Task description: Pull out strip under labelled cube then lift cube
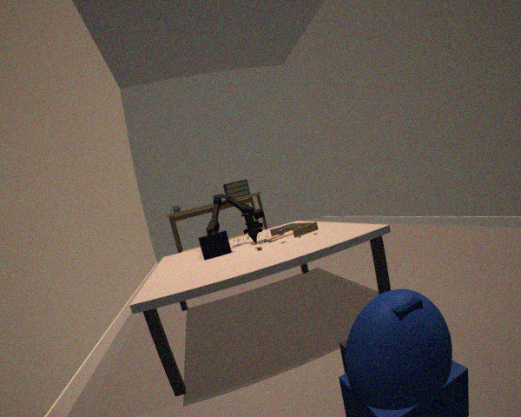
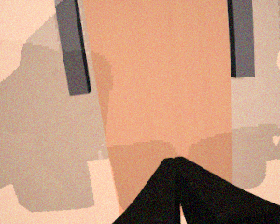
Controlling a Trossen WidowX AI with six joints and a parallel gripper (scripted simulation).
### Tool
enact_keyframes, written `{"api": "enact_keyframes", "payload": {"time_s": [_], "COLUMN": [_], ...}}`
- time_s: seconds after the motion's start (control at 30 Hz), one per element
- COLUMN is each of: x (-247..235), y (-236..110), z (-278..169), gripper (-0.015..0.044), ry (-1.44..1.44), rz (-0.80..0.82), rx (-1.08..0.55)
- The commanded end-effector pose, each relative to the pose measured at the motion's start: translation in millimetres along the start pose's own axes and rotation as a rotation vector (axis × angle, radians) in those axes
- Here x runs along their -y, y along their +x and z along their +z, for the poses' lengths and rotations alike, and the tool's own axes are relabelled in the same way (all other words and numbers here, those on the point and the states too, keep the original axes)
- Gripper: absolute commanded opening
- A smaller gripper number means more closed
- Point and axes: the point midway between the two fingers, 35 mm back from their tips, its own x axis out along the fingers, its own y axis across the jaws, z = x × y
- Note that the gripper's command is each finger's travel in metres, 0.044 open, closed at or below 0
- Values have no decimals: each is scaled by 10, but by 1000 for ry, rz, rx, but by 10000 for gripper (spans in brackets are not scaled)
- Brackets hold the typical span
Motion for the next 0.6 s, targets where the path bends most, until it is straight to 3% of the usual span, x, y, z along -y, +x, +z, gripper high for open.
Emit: {"api": "enact_keyframes", "payload": {"time_s": [0.0, 0.57], "x": [-13, -16], "y": [39, 35], "z": [-132, -388], "gripper": [0, 0], "ry": [8, 9], "rz": [5, 5], "rx": [-21, -22]}}
